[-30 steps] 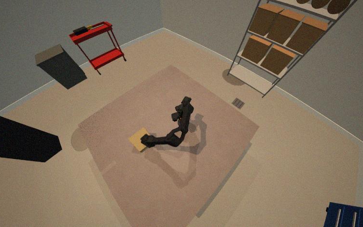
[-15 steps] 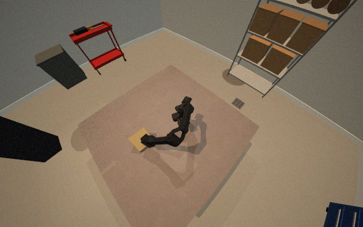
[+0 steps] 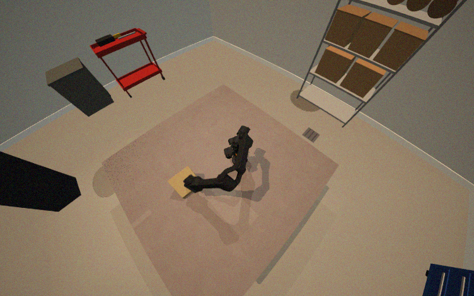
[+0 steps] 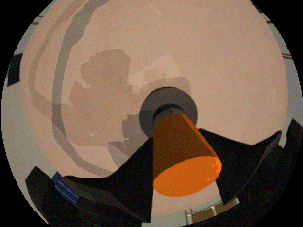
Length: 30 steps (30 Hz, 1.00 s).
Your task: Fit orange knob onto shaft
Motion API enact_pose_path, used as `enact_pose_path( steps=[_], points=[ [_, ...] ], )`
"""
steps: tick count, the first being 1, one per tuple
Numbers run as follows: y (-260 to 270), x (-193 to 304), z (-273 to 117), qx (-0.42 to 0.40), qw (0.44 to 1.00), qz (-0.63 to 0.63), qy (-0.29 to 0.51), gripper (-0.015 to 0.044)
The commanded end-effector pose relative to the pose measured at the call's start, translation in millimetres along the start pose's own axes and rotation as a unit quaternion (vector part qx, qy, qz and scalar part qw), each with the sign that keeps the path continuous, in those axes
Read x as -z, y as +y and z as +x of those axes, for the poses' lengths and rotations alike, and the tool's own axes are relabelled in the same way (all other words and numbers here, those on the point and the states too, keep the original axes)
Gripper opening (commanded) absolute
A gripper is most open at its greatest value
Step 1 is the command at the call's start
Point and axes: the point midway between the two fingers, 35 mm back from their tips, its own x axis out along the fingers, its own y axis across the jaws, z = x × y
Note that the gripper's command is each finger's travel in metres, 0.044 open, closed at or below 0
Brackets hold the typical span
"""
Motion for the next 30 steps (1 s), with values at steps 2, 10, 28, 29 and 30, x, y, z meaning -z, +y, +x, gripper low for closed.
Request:
enact_pose_path(
  steps=[2, 10, 28, 29, 30],
  points=[
    [1.0, 1.5, -3.5, 0.003, 1.000, 0.000, 0.002, 0.0000],
    [0.2, 3.3, -3.4, 0.003, 1.000, 0.000, 0.002, 0.0000],
    [0.2, -0.3, -1.6, 0.003, 1.000, 0.000, 0.002, 0.0000],
    [0.3, -0.1, -2.0, 0.003, 1.000, 0.000, 0.002, 0.0000],
    [0.4, 0.1, -2.4, 0.003, 1.000, 0.000, 0.002, 0.0000]
  ],
)
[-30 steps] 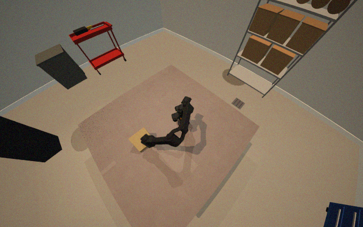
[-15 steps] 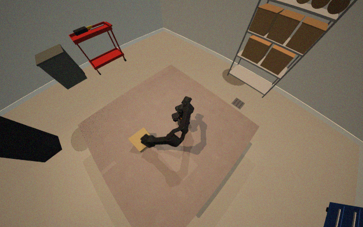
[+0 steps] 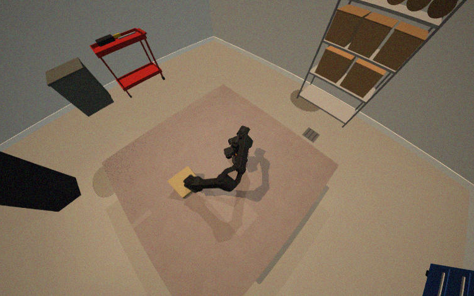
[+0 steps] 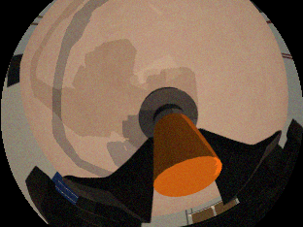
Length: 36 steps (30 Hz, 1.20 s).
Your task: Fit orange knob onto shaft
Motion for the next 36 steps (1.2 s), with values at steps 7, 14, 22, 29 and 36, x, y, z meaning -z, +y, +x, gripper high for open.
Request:
enact_pose_path(
  steps=[7, 14, 22, 29, 36],
  points=[
    [1.0, 1.4, -5.0, 0.002, 1.000, -0.001, 0.002, 0.0000],
    [-0.4, 3.6, -4.2, 0.002, 1.000, -0.001, 0.002, 0.0000],
    [-0.9, 2.3, -2.2, 0.002, 1.000, -0.001, 0.002, 0.0000],
    [-0.3, 0.0, -2.1, 0.002, 1.000, -0.001, 0.002, 0.0000],
    [1.1, 0.6, -4.2, 0.002, 1.000, -0.001, 0.002, 0.0000]
  ],
)
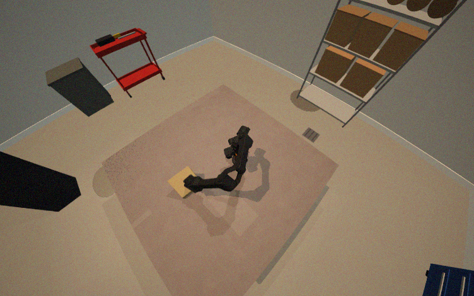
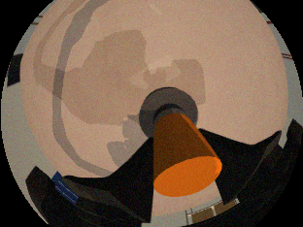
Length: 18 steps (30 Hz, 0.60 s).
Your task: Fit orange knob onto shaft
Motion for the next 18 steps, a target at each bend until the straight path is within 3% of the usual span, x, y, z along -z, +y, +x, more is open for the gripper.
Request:
enact_pose_path(
  steps=[1, 18],
  points=[
    [0.8, 0.9, -3.7, 0.003, 1.000, 0.001, 0.003, 0.0000],
    [-1.2, 2.4, 0.0, 0.003, 1.000, 0.001, 0.003, 0.0000]
  ],
)
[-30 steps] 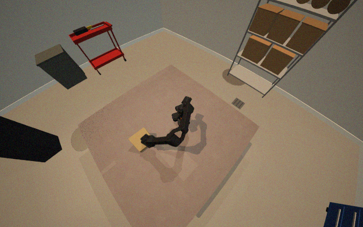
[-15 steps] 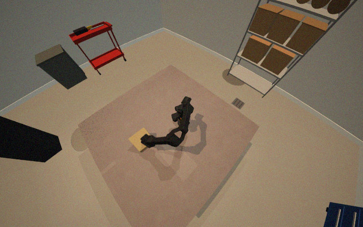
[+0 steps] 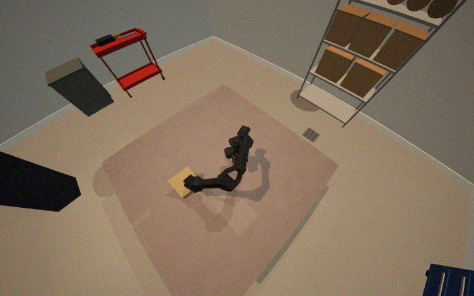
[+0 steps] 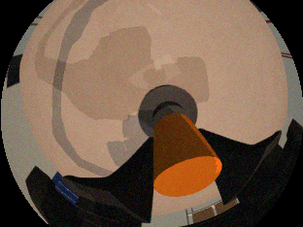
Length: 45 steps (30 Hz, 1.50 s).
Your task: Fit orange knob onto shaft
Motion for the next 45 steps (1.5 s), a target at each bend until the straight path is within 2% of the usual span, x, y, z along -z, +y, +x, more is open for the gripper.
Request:
enact_pose_path(
  steps=[1, 16, 23, 45],
  points=[
    [-1.2, -0.1, 1.2, 0.001, 1.000, -0.003, 0.001, 0.0000],
    [-0.1, -3.4, -2.4, 0.001, 1.000, -0.007, 0.001, 0.0000],
    [1.4, -2.4, -3.2, 0.001, 0.994, -0.107, 0.001, 0.0000],
    [-2.0, -0.9, 1.6, 0.001, 0.994, -0.107, 0.001, 0.0000]
  ],
)
